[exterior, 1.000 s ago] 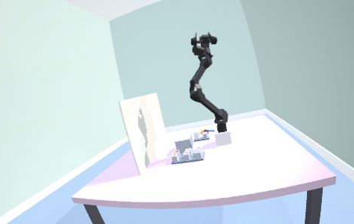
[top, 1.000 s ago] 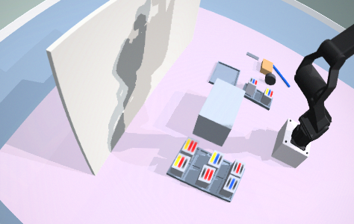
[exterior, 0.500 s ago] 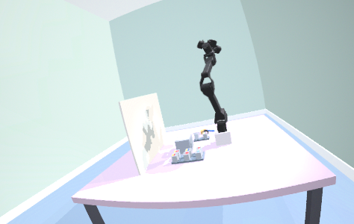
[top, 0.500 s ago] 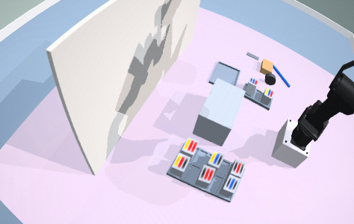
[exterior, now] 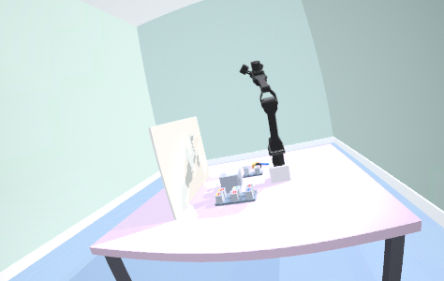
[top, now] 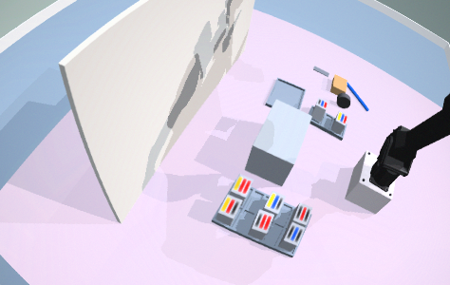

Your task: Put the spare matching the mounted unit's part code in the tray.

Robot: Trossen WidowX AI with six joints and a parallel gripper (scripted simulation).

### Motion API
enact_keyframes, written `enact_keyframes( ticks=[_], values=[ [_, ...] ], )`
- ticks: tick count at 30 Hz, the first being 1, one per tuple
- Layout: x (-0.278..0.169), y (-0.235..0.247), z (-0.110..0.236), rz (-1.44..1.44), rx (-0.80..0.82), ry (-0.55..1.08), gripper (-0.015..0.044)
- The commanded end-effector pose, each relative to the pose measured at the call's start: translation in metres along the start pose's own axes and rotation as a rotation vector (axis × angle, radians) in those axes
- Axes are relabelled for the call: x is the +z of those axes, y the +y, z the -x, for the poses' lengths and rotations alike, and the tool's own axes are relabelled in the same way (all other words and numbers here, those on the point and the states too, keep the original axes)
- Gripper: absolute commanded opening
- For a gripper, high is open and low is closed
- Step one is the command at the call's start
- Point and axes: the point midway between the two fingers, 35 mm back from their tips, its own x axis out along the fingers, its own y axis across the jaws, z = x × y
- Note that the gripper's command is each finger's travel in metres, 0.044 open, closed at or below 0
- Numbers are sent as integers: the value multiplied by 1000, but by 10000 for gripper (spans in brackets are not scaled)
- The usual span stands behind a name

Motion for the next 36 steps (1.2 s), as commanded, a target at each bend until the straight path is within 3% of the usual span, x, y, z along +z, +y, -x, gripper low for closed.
enact_keyframes(
  ticks=[1,11,17,28,36],
  values=[
    [-44,3,-15,1,-1,130,440],
    [-156,29,-28,48,43,450,440],
    [-235,56,-14,110,100,682,440],
    [-353,100,55,226,187,1077,440],
    [-414,128,132,423,329,1353,440]
  ],
)
